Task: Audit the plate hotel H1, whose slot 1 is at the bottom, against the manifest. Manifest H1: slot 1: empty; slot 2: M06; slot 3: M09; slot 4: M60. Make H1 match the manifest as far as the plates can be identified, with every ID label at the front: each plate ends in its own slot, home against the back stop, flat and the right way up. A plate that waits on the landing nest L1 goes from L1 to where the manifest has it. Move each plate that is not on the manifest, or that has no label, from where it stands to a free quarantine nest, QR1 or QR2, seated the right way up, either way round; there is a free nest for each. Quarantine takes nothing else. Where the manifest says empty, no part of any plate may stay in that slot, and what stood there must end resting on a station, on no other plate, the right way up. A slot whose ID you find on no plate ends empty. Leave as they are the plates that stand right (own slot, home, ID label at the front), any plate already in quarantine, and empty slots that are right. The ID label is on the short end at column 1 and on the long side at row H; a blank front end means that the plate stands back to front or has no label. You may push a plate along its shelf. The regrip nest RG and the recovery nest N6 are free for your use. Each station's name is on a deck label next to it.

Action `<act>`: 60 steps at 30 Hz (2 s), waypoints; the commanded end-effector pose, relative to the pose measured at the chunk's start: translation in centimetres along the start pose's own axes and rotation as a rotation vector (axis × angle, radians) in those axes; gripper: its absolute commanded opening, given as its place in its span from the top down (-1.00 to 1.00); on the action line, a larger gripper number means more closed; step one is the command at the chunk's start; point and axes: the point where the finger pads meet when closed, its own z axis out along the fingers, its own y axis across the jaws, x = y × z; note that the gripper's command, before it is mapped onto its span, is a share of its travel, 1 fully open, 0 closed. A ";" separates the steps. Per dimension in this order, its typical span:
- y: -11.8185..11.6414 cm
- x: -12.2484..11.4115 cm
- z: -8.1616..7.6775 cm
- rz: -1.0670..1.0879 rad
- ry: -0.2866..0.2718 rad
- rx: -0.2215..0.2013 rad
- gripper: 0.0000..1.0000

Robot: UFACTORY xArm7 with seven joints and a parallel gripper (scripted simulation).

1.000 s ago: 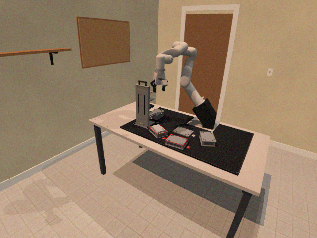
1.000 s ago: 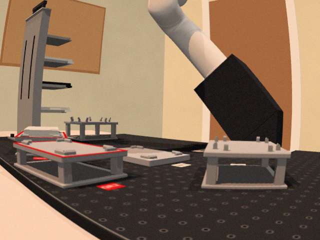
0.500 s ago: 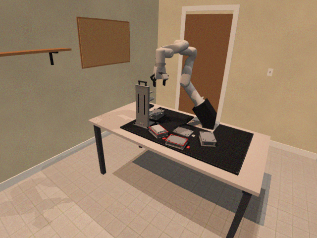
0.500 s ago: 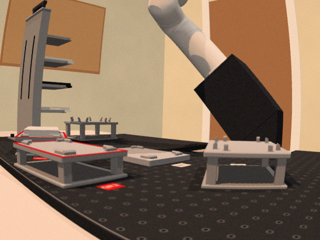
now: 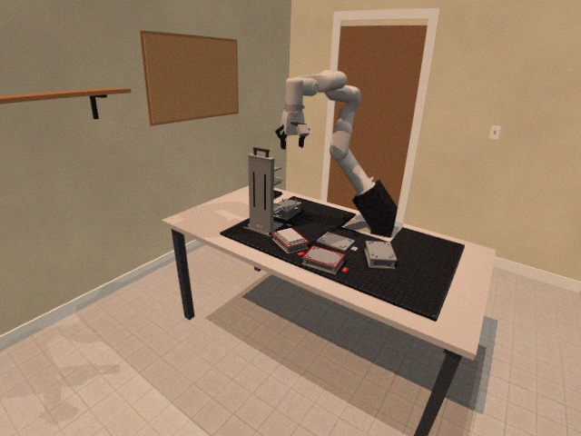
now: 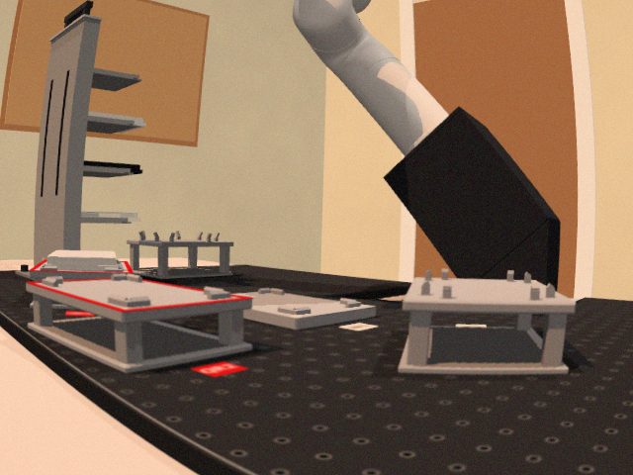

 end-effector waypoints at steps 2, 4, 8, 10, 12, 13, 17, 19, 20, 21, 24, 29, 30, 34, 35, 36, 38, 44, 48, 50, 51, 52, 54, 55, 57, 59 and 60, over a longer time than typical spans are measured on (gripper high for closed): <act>0.1 0.0 -0.8 0.000 0.001 -0.003 -1.00; -0.2 -0.9 -0.8 0.066 0.001 -0.003 -1.00; -0.6 -2.9 -0.9 0.200 0.001 -0.003 -1.00; -0.9 -3.9 -0.9 0.266 0.001 -0.003 -1.00; -1.1 -4.8 -0.9 0.333 0.001 -0.003 -1.00; -1.2 -5.3 -0.9 0.366 0.001 -0.003 -1.00; -1.7 -7.3 -0.9 0.500 0.001 -0.003 -1.00; -1.7 -7.3 -0.9 0.500 0.001 -0.003 -1.00; -1.8 -7.8 -0.9 0.533 0.001 -0.003 -1.00; -1.9 -8.2 -0.9 0.566 0.001 -0.003 -1.00; -2.2 -9.7 -0.9 0.666 0.001 -0.003 -1.00; -2.9 -12.1 -0.9 0.833 0.001 -0.003 -1.00; -3.2 -12.5 -0.9 0.866 0.001 -0.003 -1.00; -4.1 -14.3 -0.9 1.000 0.001 -0.003 -1.00; -4.1 -14.3 -0.9 1.000 0.001 -0.003 -1.00; -4.1 -14.3 -0.9 1.000 0.001 -0.003 -1.00; -4.6 -15.2 -0.9 1.066 0.001 -0.003 -1.00; -6.0 -17.9 -0.9 1.079 0.001 -0.003 -1.00; -6.9 -19.6 -0.9 1.079 0.001 -0.003 -1.00; -7.4 -20.5 -0.9 1.079 0.001 -0.003 -1.00; -7.6 -21.0 -0.9 1.079 0.001 -0.003 -1.00; -7.6 -21.0 -0.9 1.079 0.001 -0.003 -1.00; -7.8 -21.4 -0.9 1.079 0.001 -0.003 -1.00; -8.1 -21.9 -0.9 1.079 0.001 -0.003 -1.00; -8.6 -22.7 -0.9 1.079 0.001 -0.003 -1.00; -9.3 -23.4 -0.9 1.079 0.000 -0.003 -1.00; -9.6 -23.8 -0.9 1.079 0.000 -0.003 -1.00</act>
